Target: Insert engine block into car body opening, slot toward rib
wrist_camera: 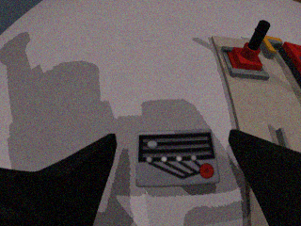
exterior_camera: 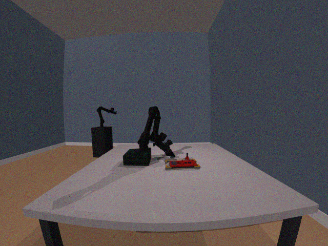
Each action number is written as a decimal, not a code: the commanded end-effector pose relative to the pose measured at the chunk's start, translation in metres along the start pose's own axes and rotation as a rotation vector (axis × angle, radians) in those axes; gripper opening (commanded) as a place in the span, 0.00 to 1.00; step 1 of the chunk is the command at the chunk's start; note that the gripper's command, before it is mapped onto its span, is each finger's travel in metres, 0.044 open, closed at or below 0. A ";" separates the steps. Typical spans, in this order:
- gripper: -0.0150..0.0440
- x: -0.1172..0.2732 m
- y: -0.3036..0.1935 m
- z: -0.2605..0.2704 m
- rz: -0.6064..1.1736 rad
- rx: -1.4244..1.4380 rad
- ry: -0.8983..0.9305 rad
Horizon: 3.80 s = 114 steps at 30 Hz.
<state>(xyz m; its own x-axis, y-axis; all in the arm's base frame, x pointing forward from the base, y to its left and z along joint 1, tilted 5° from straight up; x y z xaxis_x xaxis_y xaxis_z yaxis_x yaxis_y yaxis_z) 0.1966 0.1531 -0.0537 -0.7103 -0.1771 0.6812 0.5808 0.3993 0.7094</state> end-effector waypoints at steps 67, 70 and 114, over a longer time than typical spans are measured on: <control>1.00 0.009 0.028 0.006 0.404 0.905 0.280; 1.00 0.009 0.031 0.004 0.433 0.986 0.335; 1.00 0.008 0.053 -0.013 0.487 1.461 0.839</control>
<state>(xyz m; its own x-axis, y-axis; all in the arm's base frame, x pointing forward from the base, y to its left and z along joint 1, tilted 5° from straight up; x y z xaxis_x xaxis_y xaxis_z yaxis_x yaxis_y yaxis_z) 0.2284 0.1616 -0.0028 0.0522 0.0075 0.9986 -0.4738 0.8805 0.0182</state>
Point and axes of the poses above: the point midway between the two fingers, 35 mm back from their tips, its own x axis back along the fingers, its own z axis across the jaws, y = z × x, the point moved 2 cm from there along x, back along the fingers, and after that the axes turned 15 degrees about x, right-handed, at the moved point
